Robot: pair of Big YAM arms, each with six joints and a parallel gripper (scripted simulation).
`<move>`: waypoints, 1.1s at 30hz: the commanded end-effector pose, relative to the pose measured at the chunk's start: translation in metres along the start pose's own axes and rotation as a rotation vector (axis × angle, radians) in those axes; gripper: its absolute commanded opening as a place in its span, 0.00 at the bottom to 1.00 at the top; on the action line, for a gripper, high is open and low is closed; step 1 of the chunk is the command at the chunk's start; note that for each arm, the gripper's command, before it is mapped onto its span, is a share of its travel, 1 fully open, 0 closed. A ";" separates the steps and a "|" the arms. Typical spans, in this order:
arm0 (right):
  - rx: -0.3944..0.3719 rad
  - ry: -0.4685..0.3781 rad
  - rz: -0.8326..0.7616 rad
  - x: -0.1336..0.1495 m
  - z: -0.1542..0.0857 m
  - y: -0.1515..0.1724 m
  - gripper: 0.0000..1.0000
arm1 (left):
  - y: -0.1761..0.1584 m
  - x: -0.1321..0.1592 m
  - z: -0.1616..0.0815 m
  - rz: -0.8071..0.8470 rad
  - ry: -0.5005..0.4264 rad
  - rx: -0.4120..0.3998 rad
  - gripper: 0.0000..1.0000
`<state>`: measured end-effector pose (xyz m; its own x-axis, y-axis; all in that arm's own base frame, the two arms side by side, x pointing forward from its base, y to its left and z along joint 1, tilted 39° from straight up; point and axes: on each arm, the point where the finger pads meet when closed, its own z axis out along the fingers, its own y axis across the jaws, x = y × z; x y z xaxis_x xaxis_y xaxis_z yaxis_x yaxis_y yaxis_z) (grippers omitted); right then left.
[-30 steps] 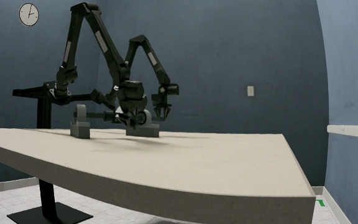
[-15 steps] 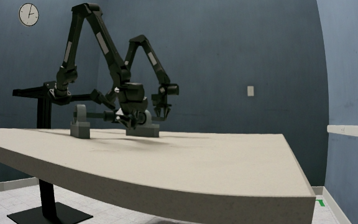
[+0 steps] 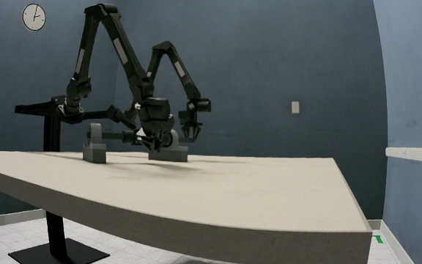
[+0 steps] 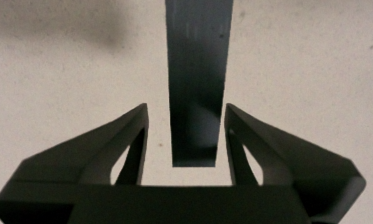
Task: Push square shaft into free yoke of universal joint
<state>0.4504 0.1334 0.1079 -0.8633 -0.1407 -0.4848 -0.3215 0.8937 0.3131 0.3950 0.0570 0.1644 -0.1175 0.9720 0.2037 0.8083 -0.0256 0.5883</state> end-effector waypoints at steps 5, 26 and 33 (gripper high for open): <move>-0.026 -0.043 -0.012 -0.012 -0.010 0.017 0.53 | 0.003 0.001 -0.001 0.000 0.000 -0.009 0.47; -0.057 -0.137 -0.107 -0.006 -0.015 0.016 0.56 | 0.003 0.001 -0.001 0.000 0.000 -0.009 0.28; -0.079 -0.196 -0.158 -0.007 -0.019 0.019 0.56 | 0.003 0.001 -0.001 0.000 0.000 -0.009 0.21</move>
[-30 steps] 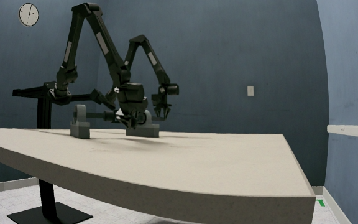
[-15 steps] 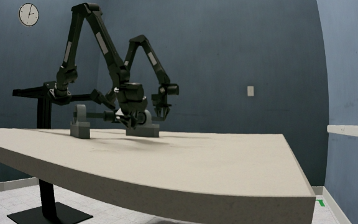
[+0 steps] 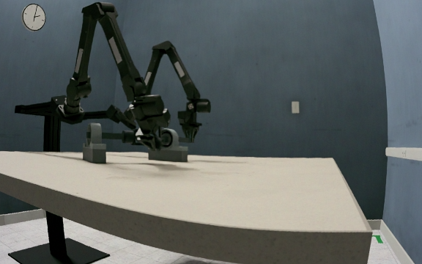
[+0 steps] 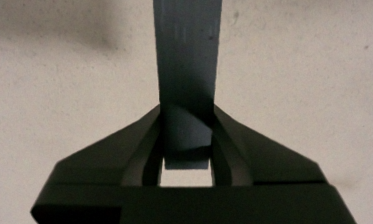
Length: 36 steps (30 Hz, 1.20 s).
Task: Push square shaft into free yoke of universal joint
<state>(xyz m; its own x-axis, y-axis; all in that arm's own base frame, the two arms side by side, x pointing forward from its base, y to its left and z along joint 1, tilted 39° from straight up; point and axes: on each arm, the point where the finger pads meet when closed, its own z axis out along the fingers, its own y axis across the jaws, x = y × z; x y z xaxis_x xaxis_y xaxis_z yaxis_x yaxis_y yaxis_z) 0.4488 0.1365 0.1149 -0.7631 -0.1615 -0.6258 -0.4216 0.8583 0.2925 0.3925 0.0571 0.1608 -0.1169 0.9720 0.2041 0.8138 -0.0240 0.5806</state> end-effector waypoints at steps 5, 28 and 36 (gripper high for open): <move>-0.057 -0.106 -0.104 -0.009 -0.015 0.017 0.56 | 0.008 0.001 -0.003 -0.001 0.000 -0.018 0.17; -0.121 -0.257 -0.235 -0.012 -0.025 0.027 0.56 | 0.008 0.001 -0.003 -0.001 0.000 -0.018 0.18; -0.138 -0.222 -0.250 -0.014 -0.019 0.032 0.56 | 0.008 0.001 -0.003 -0.001 0.000 -0.018 0.18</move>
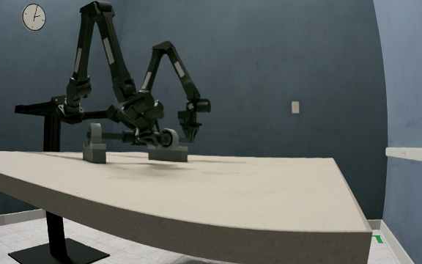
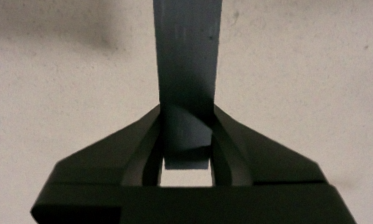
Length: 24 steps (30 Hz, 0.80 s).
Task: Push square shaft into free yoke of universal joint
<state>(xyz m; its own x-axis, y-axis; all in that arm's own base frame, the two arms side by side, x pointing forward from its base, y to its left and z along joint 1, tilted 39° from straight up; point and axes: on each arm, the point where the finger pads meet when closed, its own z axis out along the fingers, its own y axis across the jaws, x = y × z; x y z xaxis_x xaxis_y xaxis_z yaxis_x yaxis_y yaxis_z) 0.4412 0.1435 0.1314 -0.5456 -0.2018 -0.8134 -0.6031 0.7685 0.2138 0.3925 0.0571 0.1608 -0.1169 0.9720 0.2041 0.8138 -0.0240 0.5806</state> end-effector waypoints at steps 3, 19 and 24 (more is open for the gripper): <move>-0.060 0.023 -0.078 -0.012 -0.001 0.018 0.56 | 0.008 0.001 -0.003 -0.001 0.000 -0.018 0.18; -0.118 0.137 -0.183 -0.007 0.005 0.026 0.56 | 0.008 0.001 -0.003 -0.001 0.000 -0.018 0.18; -0.138 0.183 -0.225 -0.005 0.007 0.029 0.56 | 0.008 0.001 -0.003 -0.001 0.000 -0.018 0.18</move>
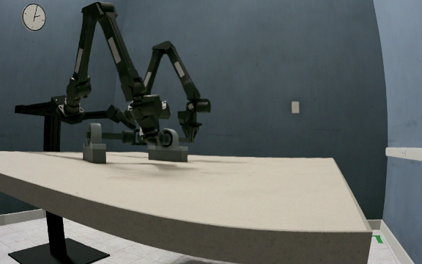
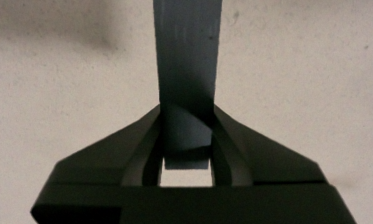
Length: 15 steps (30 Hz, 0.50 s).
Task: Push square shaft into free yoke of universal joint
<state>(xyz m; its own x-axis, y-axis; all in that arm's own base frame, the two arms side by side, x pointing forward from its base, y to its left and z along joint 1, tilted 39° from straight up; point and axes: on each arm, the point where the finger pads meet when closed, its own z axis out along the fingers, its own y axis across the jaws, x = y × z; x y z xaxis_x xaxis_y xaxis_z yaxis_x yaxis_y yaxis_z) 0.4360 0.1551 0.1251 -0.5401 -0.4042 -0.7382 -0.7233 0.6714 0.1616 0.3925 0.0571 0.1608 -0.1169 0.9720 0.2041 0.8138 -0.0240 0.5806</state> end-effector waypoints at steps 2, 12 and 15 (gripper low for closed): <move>-0.046 0.024 -0.099 -0.012 -0.001 0.017 0.56 | 0.008 0.001 -0.003 -0.001 0.000 -0.018 0.18; -0.078 0.089 -0.157 -0.010 0.003 0.021 0.56 | 0.008 0.001 -0.003 -0.001 0.000 -0.018 0.18; -0.089 0.111 -0.177 -0.009 0.004 0.023 0.56 | 0.008 0.001 -0.003 -0.001 0.000 -0.018 0.18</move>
<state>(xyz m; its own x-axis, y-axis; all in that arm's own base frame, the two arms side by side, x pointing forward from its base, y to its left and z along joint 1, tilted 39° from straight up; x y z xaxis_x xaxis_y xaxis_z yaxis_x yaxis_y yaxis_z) 0.4316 0.1621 0.1195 -0.5080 -0.5287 -0.6800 -0.7932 0.5949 0.1300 0.3925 0.0571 0.1608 -0.1169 0.9720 0.2041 0.8138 -0.0240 0.5806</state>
